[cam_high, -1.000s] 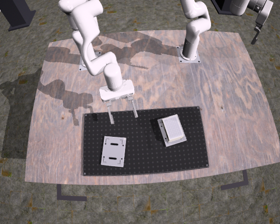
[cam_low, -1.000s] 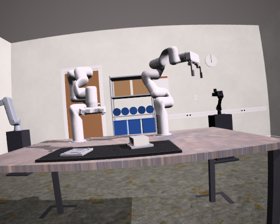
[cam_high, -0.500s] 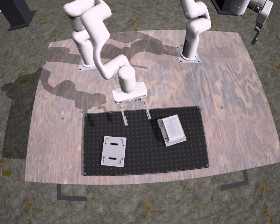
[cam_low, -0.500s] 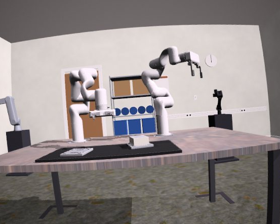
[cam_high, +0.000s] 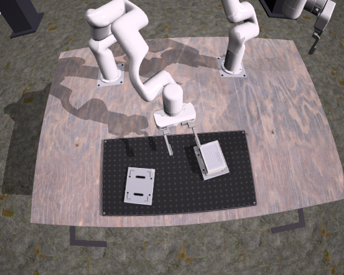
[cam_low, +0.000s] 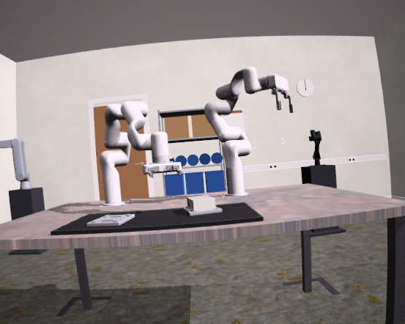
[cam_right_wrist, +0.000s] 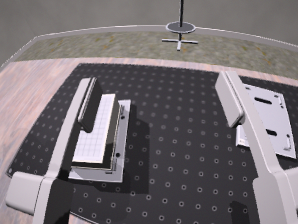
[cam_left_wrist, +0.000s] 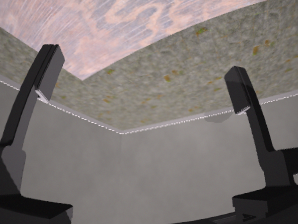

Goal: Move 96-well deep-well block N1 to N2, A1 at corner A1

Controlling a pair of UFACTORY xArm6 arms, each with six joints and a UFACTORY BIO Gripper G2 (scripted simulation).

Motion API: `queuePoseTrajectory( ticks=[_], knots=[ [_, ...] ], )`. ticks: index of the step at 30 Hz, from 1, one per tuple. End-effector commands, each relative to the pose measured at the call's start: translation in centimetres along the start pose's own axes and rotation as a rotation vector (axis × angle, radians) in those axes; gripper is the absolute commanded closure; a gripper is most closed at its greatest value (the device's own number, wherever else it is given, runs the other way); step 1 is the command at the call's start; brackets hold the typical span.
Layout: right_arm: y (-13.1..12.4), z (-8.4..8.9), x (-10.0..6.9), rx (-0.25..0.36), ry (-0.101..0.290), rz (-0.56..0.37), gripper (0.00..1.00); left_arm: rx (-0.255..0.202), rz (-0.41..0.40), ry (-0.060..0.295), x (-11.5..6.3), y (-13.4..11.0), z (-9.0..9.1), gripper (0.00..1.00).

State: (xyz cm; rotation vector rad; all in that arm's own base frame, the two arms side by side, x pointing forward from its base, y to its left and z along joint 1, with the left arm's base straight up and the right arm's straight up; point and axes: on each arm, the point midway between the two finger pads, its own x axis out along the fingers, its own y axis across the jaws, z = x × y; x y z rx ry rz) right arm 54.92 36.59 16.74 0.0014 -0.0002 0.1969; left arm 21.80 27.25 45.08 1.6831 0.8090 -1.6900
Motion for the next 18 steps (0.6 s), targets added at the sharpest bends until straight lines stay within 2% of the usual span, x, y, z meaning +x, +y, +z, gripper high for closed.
queuePoseTrajectory(
  ticks=[1,4,18],
  knots=[
    [2.3,-0.6,0.9,0.001,-0.004,-0.002,0.63,0.0,0.001,0.003,-0.1,0.0,0.0,0.0],
    [2.8,-0.8,1.0,0.001,-0.004,-0.002,0.63,0.0,0.001,0.003,-0.1,0.0,0.0,0.0],
    [9.2,-3.1,2.6,0.002,-0.004,-0.002,0.63,0.0,0.001,0.003,-0.1,0.0,0.0,0.0]
  ],
)
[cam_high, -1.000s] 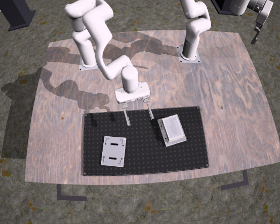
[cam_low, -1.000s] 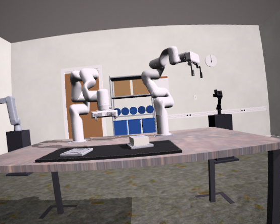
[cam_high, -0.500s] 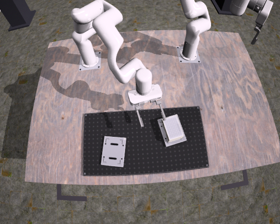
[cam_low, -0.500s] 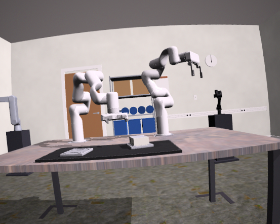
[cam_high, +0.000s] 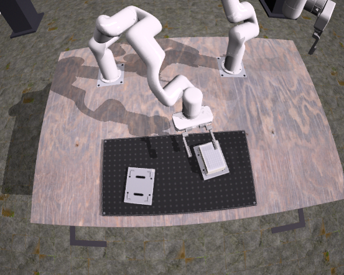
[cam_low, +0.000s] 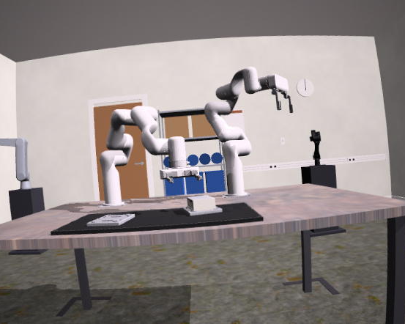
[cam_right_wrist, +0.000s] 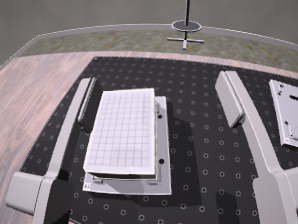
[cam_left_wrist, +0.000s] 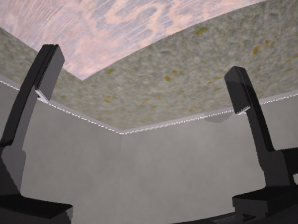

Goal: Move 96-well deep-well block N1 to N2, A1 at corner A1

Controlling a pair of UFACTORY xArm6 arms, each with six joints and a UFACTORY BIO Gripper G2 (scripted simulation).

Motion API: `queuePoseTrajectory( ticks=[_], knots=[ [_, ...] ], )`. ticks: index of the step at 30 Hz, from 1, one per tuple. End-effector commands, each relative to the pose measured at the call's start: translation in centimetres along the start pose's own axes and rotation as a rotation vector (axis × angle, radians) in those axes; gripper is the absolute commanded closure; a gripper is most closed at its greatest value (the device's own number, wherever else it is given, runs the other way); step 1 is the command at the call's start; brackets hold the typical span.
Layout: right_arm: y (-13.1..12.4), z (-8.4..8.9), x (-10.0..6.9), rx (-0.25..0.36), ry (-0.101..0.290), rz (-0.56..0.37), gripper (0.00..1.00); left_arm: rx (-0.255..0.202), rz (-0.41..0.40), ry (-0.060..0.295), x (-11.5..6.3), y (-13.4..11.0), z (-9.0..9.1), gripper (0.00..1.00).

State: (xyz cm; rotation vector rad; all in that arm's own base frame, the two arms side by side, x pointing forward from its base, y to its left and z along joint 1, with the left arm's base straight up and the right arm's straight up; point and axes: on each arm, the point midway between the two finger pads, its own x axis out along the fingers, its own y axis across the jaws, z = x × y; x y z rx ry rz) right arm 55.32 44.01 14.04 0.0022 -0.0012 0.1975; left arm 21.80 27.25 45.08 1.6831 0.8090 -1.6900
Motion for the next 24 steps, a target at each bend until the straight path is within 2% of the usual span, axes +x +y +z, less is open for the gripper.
queuePoseTrajectory(
  ticks=[1,3,9,24],
  knots=[
    [2.4,-0.6,0.9,0.001,-0.003,-0.002,0.63,0.0,0.001,0.003,-0.1,0.0,0.0,0.0],
    [2.4,-0.6,0.9,0.001,-0.003,-0.002,0.63,0.0,0.001,0.003,-0.1,0.0,0.0,0.0],
    [4.9,-1.5,1.6,0.001,-0.003,-0.002,0.63,0.0,0.001,0.003,-0.1,0.0,0.0,0.0],
    [4.9,-1.5,1.6,0.001,-0.003,-0.002,0.63,0.0,0.001,0.003,-0.1,0.0,0.0,0.0]
  ],
)
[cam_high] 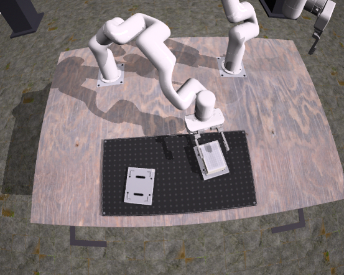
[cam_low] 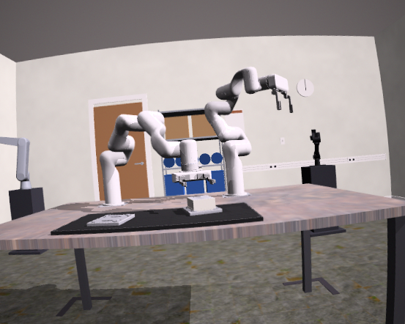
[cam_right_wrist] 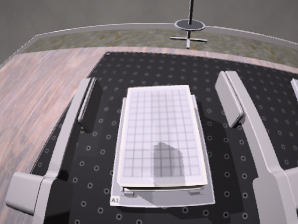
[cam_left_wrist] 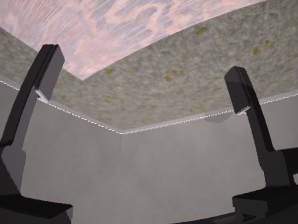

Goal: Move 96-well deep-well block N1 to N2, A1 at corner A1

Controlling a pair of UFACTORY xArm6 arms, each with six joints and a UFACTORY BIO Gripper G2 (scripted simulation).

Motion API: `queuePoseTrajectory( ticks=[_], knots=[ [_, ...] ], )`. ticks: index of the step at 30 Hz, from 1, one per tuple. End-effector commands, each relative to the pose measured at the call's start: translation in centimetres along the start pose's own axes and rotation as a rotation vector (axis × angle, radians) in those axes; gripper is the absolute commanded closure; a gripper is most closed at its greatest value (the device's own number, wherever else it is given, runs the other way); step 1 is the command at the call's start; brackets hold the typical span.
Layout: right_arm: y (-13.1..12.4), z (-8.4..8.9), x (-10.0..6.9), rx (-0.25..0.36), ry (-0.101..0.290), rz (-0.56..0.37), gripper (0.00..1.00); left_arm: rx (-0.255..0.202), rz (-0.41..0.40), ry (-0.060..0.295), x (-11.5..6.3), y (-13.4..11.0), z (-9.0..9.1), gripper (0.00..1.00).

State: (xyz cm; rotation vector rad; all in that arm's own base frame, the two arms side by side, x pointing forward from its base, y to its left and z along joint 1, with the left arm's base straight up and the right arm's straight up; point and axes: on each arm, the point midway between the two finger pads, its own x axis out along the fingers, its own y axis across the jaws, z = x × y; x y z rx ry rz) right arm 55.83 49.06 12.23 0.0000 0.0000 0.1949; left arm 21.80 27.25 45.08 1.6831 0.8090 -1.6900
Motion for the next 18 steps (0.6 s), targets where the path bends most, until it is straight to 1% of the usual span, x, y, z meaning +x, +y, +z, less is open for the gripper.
queuePoseTrajectory(
  ticks=[1,18],
  knots=[
    [0.1,0.3,0.1,0.003,-0.004,0.0,0.63,0.0,0.001,0.003,-0.1,0.0,0.0,0.0],
    [0.1,-2.0,0.1,0.003,-0.004,0.0,0.63,0.0,0.001,0.003,-0.1,0.0,0.0,0.0]
  ],
)
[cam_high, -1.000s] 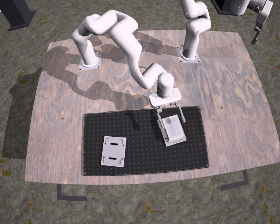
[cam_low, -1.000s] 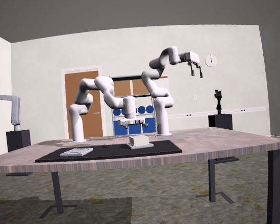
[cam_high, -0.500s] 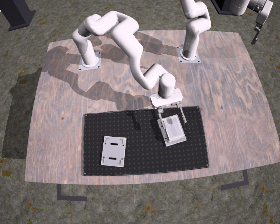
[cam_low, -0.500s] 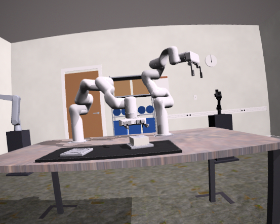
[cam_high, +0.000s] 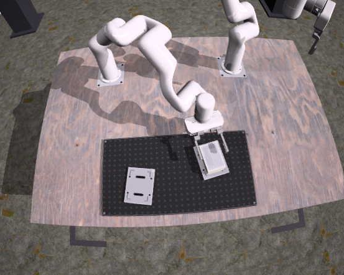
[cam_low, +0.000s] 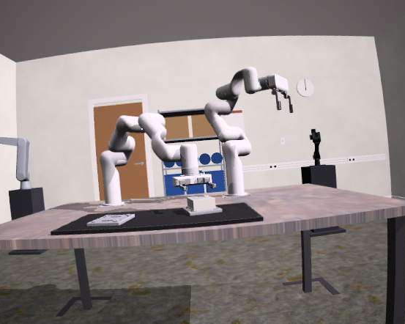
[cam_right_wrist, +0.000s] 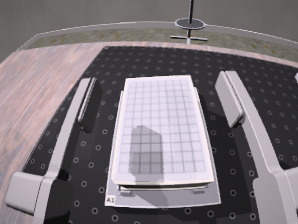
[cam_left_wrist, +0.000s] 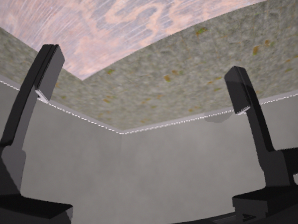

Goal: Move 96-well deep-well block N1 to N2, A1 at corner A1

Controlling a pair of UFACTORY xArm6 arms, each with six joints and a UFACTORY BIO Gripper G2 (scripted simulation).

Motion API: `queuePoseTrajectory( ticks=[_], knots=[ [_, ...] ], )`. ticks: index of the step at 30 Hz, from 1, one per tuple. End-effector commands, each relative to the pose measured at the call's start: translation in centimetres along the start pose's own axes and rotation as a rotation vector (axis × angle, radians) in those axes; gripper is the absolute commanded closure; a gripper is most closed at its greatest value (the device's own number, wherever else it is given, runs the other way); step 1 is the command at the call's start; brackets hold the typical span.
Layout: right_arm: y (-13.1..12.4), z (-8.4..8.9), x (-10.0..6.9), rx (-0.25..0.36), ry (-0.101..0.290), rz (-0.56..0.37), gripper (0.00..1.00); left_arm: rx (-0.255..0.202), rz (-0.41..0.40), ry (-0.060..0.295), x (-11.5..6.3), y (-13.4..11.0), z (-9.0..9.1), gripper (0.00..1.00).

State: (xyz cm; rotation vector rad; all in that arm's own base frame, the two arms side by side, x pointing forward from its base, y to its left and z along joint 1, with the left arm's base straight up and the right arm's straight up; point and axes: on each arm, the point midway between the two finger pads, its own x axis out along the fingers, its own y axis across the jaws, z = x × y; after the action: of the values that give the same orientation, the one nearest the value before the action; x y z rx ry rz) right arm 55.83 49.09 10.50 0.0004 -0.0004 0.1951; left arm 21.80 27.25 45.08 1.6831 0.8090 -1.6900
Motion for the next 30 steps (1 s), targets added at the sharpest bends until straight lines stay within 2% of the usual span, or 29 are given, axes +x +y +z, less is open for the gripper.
queuePoseTrajectory(
  ticks=[1,24,30],
  knots=[
    [0.1,-0.5,0.1,0.003,-0.004,0.0,0.63,0.0,0.001,0.003,-0.1,0.0,0.0,0.0],
    [0.1,-4.0,0.1,0.003,-0.004,0.0,0.63,0.0,0.001,0.003,-0.1,0.0,0.0,0.0],
    [0.1,-4.0,0.1,0.003,-0.004,0.0,0.63,0.0,0.001,0.003,-0.1,0.0,0.0,0.0]
  ],
)
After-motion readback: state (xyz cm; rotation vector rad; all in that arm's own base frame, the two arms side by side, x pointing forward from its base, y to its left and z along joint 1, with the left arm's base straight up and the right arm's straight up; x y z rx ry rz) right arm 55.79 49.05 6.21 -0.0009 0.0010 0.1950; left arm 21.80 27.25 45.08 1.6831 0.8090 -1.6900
